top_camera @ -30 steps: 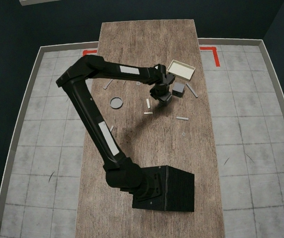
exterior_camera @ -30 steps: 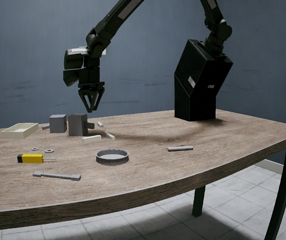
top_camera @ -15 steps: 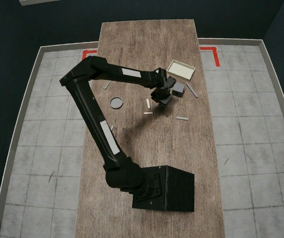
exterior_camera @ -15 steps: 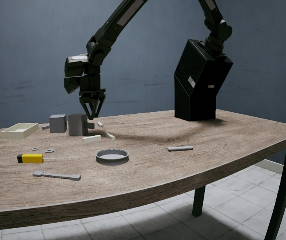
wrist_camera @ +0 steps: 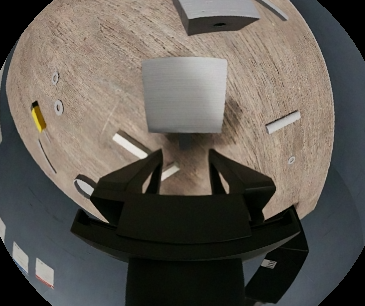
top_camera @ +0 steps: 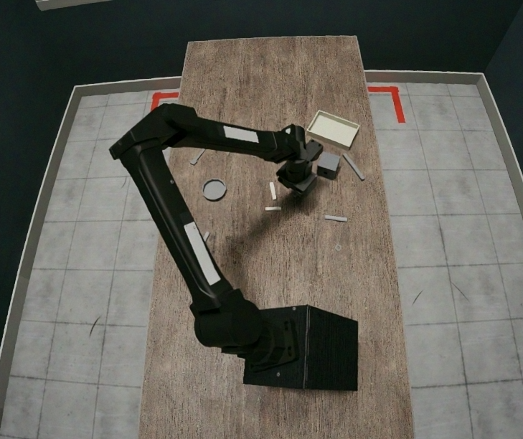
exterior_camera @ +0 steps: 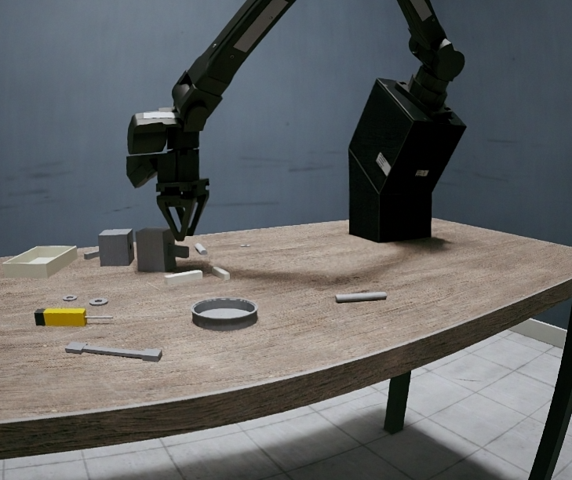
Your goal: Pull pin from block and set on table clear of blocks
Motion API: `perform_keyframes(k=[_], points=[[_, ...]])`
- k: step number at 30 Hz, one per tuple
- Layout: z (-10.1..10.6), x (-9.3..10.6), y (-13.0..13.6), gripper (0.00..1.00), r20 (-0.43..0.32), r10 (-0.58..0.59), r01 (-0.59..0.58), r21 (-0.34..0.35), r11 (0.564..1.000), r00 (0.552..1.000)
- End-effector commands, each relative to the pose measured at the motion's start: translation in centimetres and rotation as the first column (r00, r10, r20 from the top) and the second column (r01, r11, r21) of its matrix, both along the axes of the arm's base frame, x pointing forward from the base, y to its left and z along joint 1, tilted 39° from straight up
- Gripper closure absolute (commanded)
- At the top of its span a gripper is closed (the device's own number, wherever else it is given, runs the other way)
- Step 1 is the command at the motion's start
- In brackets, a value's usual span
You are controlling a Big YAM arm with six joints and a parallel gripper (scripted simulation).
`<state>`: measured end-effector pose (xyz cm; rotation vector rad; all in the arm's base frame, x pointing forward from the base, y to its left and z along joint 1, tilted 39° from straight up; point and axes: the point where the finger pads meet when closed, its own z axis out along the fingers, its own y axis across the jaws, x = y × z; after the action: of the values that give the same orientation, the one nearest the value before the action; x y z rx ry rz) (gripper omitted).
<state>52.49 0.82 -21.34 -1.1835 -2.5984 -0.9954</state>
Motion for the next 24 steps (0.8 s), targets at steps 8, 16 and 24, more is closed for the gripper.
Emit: perform_keyframes(k=[8, 16, 24], points=[[-0.20, 1.23, 0.53, 0.53, 0.014, 0.003, -0.003, -0.009, 1.000, 1.000], [-0.25, 1.20, 0.56, 0.53, 0.013, 0.003, -0.003, -0.008, 1.000, 1.000], [-0.43, 1.10, 0.65, 0.53, 0.011, 0.005, -0.005, -0.008, 1.000, 1.000]])
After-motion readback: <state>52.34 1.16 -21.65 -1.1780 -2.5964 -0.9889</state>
